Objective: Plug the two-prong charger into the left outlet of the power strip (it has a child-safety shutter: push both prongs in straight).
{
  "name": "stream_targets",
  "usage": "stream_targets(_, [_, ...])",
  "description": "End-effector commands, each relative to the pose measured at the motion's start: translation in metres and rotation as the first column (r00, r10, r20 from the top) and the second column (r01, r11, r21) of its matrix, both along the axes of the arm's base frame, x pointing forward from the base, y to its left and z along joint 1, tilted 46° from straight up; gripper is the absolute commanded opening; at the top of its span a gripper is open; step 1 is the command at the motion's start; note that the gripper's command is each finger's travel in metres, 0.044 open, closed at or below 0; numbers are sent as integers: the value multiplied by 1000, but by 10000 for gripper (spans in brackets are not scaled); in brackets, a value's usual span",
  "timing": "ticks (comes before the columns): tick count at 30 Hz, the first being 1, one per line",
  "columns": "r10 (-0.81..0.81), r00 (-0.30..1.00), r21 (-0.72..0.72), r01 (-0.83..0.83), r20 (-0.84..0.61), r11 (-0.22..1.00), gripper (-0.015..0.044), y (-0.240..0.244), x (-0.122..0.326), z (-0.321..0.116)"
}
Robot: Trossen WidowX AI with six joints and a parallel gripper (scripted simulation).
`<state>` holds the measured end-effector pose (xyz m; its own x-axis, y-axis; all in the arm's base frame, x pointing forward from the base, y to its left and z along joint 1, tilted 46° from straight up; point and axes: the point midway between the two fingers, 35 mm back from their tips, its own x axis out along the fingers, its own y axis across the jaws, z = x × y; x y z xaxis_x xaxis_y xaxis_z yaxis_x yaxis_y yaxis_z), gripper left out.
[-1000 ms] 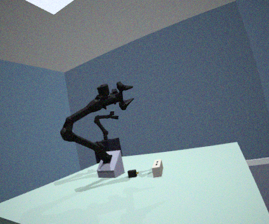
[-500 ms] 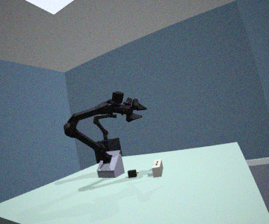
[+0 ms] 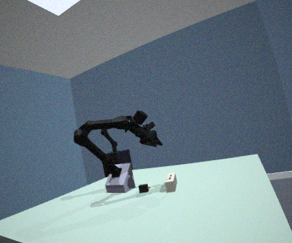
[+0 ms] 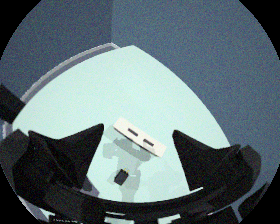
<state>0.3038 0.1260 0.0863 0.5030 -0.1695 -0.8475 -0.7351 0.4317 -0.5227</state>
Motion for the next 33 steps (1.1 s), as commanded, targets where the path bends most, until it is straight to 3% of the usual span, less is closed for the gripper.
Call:
stream_targets(1, [-154, 987, -57, 152, -46, 987, 440, -30, -8, -18])
stream_targets(9, [-414, 907, -172, 396, -81, 902, 440, -80, -28, -41])
stream_targets(19, [-669, 742, -329, 622, -43, 710, 440, -136, -61, -56])
stream_targets(26, [-775, 632, -415, 709, 15, 570, 440, -163, -86, -60])
stream_targets(33, [-783, 622, -423, 715, 21, 556, 440, -164, -90, -62])
